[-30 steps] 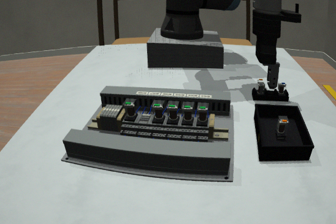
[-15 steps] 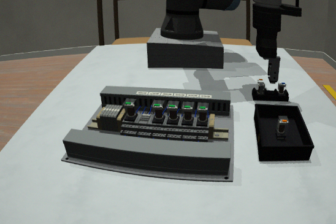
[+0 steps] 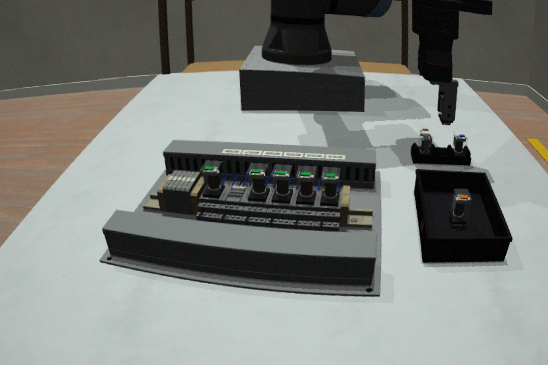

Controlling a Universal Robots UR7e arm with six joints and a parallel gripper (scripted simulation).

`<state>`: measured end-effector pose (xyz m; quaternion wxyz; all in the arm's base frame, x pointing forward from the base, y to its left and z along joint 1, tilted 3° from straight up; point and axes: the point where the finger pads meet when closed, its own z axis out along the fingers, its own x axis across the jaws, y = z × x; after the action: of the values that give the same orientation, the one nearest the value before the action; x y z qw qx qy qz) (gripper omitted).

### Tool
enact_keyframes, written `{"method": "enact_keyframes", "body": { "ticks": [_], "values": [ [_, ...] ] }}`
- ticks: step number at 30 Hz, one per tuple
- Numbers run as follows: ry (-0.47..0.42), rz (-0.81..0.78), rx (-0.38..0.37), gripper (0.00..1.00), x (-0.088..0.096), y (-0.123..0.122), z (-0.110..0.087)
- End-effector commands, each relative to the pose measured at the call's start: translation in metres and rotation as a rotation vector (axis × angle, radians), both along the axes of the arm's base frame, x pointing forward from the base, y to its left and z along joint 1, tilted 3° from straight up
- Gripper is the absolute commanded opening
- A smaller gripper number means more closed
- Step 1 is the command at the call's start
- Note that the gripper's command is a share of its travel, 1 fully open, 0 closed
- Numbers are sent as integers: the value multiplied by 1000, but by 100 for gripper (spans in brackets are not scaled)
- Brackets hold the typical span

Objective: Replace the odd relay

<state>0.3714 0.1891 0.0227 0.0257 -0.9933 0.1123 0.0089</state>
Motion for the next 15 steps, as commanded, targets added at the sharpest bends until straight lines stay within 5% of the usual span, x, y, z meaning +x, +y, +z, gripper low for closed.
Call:
{"method": "enact_keyframes", "body": {
  "ticks": [1, 5, 15],
  "values": [
    [-1, 0, 0, 0, 0, 0, 6],
    [-1, 0, 0, 0, 1, -2, 30],
    [-1, 0, 0, 0, 1, -2, 30]
  ]
}}
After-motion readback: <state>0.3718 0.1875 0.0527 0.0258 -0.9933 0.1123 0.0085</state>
